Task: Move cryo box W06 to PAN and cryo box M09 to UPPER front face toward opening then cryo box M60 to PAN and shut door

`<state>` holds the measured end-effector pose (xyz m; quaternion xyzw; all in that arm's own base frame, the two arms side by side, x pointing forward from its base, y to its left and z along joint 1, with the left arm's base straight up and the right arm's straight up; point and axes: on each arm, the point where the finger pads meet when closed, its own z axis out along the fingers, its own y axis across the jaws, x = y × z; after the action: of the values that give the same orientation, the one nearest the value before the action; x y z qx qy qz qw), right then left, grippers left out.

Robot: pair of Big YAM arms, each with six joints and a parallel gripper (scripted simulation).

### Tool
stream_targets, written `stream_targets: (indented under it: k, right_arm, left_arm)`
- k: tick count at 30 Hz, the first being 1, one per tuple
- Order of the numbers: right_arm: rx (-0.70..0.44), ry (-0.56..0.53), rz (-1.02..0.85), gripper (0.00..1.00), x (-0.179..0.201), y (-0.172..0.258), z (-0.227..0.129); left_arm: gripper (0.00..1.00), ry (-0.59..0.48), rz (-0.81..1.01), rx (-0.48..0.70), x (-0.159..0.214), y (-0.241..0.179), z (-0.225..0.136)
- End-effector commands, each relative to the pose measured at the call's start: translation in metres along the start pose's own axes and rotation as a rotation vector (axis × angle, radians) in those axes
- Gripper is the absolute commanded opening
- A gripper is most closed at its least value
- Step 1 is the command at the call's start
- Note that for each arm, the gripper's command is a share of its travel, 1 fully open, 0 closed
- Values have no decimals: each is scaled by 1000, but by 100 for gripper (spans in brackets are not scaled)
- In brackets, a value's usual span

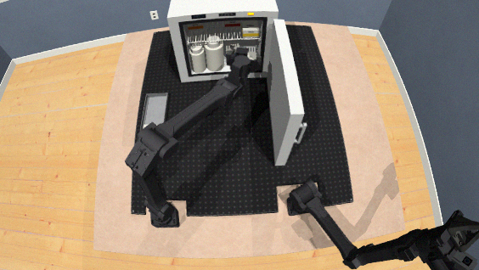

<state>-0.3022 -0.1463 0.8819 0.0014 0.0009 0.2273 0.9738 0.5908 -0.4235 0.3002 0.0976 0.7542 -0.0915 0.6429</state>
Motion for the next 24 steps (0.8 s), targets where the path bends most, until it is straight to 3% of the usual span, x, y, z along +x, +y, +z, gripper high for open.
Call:
stream_targets:
  k: [1, 24]
  right_arm:
    - [-3, 31, -11, 0, 14, 0, 3]
    - [-3, 31, -11, 0, 14, 0, 3]
  left_arm:
    - [100, 21, 23, -19, 9, 5, 9]
    - [100, 6, 17, -13, 0, 1, 9]
